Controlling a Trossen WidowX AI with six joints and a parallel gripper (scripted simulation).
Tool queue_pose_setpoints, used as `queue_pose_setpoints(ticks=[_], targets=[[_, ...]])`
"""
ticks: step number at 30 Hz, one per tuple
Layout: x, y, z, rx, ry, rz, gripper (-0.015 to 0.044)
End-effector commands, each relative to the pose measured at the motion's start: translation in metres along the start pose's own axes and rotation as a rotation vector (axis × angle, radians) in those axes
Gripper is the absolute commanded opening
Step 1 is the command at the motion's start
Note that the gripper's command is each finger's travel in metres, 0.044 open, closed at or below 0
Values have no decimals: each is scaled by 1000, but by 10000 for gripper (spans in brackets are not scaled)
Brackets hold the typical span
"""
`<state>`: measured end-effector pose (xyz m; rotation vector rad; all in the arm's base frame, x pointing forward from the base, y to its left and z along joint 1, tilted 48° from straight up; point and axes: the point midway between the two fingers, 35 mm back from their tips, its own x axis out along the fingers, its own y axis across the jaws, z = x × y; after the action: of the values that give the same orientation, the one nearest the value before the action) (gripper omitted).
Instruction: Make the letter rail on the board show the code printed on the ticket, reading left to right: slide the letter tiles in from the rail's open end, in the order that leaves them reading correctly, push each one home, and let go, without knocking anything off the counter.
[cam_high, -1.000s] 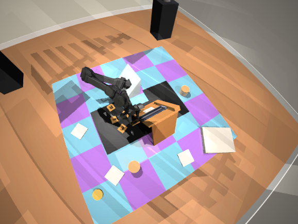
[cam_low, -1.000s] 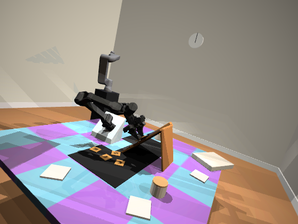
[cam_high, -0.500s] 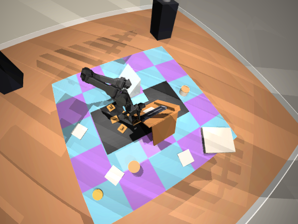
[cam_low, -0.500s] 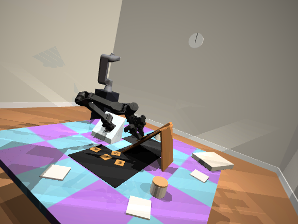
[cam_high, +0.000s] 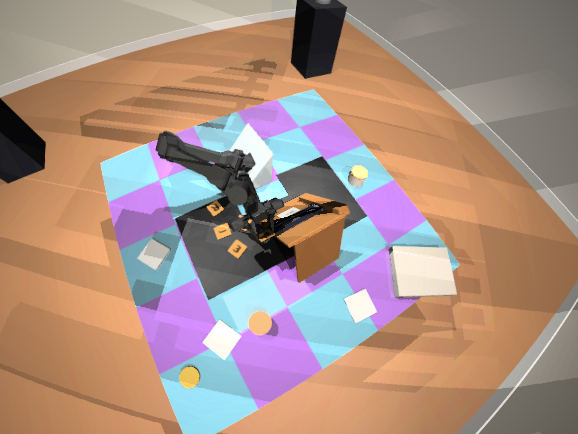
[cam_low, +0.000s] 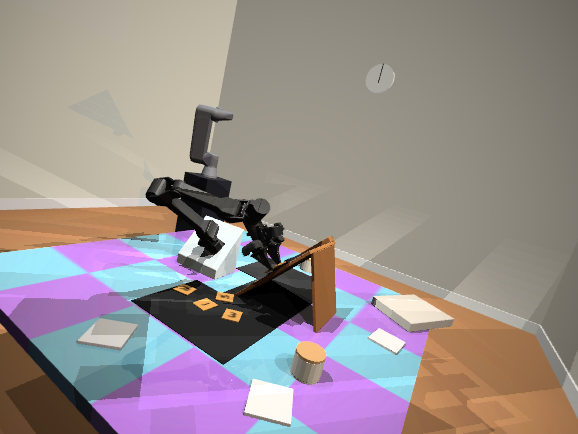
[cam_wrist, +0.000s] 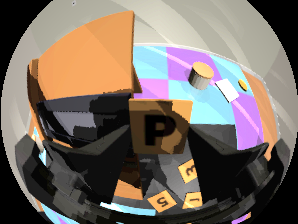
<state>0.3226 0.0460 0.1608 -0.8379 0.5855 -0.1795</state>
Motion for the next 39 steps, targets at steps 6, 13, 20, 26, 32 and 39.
queue_pose_setpoints(ticks=[6, 13, 20, 26, 32, 39], targets=[[1, 6, -2, 2, 6, -3, 0], [1, 9, -2, 2, 6, -2, 0], [1, 13, -2, 2, 6, -2, 0], [1, 16, -2, 2, 6, -2, 0], [1, 19, -2, 2, 6, -2, 0], [1, 22, -2, 2, 6, -2, 0]])
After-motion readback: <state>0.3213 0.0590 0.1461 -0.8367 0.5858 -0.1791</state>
